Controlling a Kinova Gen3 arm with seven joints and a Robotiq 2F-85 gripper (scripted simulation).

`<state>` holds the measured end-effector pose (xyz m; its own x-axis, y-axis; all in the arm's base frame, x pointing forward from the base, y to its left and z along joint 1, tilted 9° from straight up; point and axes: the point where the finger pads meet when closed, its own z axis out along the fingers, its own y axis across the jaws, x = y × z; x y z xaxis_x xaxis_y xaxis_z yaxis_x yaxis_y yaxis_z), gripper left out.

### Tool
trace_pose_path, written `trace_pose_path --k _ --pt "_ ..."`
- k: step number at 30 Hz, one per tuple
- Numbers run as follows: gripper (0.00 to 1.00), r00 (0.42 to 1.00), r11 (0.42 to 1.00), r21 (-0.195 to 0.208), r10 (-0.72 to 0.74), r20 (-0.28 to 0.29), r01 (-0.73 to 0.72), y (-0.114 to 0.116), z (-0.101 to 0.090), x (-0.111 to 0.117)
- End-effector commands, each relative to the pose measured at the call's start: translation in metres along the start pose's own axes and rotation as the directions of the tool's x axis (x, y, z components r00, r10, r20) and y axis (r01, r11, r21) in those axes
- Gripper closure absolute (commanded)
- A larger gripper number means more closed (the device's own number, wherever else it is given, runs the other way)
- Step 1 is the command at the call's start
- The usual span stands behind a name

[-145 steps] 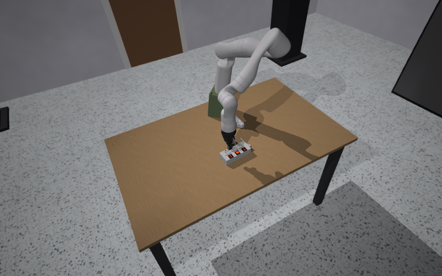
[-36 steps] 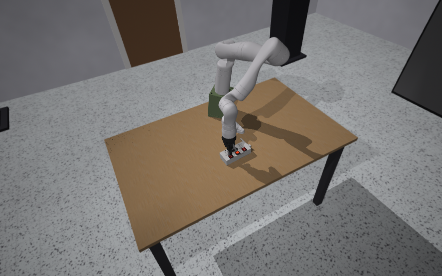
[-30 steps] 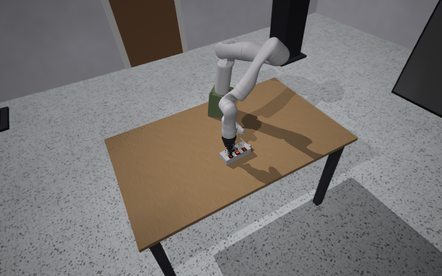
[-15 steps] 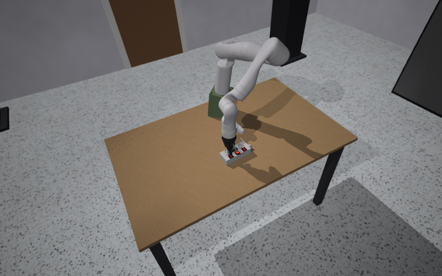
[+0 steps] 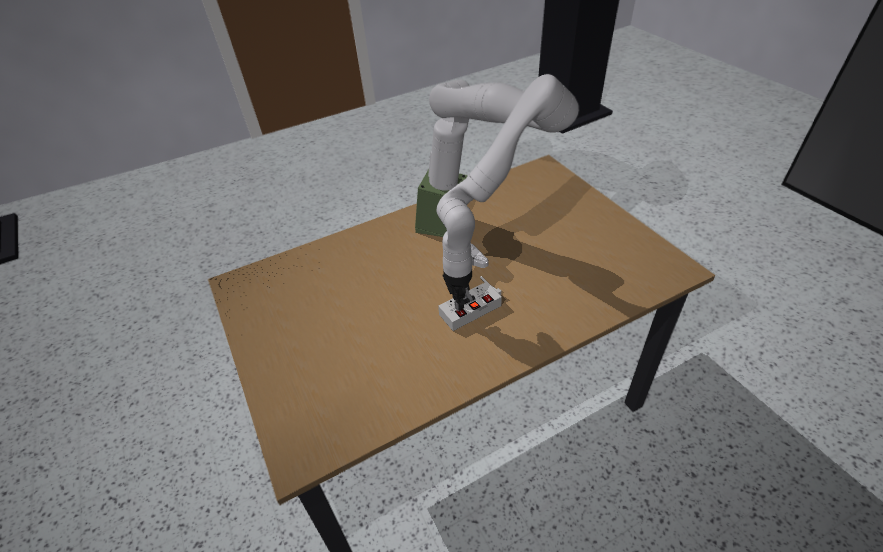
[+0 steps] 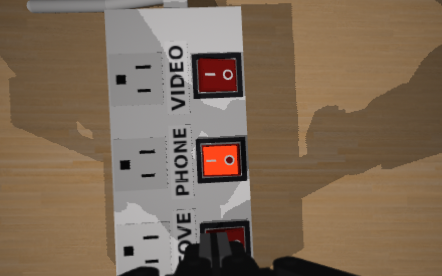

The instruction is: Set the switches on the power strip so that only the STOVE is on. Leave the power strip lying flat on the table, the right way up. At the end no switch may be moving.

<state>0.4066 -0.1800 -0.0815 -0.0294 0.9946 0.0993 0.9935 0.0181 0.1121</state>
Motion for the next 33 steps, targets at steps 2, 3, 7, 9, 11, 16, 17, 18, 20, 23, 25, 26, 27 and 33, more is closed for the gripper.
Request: trace_pose_path --k 2,3,7,9,11,16,17,18,20,23,25,26,27,33 --pt "1.00 1.000 1.000 -0.001 0.000 0.001 0.000 0.0005 -0.0004 -0.0003" --pt "1.00 1.000 1.000 -0.001 0.000 0.001 0.000 0.0005 -0.0002 -0.0003" --pt "1.00 1.000 1.000 -0.001 0.000 0.001 0.000 0.0005 0.0008 -0.0003" --pt "1.00 1.000 1.000 -0.001 0.000 0.001 0.000 0.0005 0.0011 -0.0003" --pt "1.00 1.000 1.000 -0.001 0.000 0.001 0.000 0.0005 0.0014 -0.0003" --pt "1.00 1.000 1.000 -0.001 0.000 0.001 0.000 0.0005 0.0035 -0.0003" --pt "1.00 1.000 1.000 -0.001 0.000 0.001 0.000 0.0005 0.0040 -0.0003" --pt "1.00 1.000 1.000 -0.001 0.000 0.001 0.000 0.0005 0.0044 -0.0003" --pt "1.00 1.000 1.000 -0.001 0.000 0.001 0.000 0.0005 0.0052 -0.0003" --pt "1.00 1.000 1.000 -0.001 0.000 0.001 0.000 0.0005 0.0063 -0.0003" --pt "1.00 1.000 1.000 -0.001 0.000 0.001 0.000 0.0005 0.0069 -0.0003" --pt "1.00 1.000 1.000 -0.001 0.000 0.001 0.000 0.0005 0.0069 -0.0003" --pt "1.00 1.000 1.000 -0.001 0.000 0.001 0.000 0.0005 0.0069 -0.0003" --pt "1.00 1.000 1.000 -0.001 0.000 0.001 0.000 0.0005 0.0077 -0.0003"
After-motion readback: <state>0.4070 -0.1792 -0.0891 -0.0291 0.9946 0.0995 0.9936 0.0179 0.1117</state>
